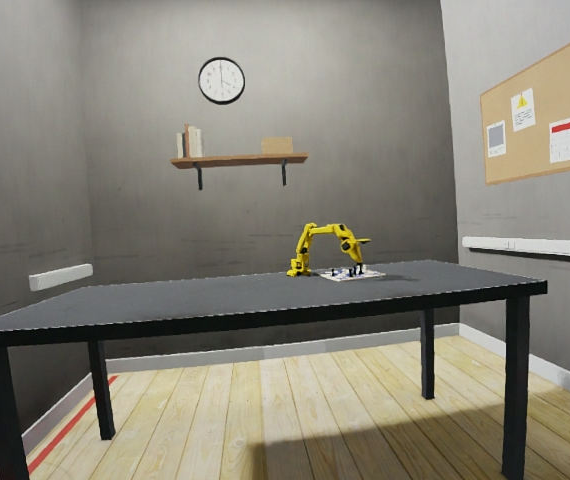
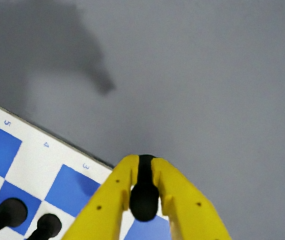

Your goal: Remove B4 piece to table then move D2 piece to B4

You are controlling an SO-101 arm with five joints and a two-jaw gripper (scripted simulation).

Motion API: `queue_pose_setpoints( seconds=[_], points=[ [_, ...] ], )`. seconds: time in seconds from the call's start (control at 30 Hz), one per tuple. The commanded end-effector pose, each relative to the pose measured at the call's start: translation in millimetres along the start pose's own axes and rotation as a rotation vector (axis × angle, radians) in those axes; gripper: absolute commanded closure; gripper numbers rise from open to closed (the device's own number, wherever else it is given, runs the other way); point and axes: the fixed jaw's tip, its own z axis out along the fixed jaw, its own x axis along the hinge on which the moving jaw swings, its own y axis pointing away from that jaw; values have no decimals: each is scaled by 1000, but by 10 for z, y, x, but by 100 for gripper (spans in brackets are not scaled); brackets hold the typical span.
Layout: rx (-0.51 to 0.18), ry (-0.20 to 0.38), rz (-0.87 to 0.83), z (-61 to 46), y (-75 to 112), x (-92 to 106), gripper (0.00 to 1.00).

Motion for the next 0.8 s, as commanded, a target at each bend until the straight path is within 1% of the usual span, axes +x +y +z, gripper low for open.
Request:
queue_pose_setpoints(
  seconds=[0.0,0.03,0.53,0.6,0.77],
  points=[
    [4,11,6,72,-30,52,100],
    [4,11,6,72,-30,52,100],
    [4,11,6,314,-29,197,100],
    [4,11,6,314,-29,197,100],
    [4,11,6,375,-29,234,100]
  ],
)
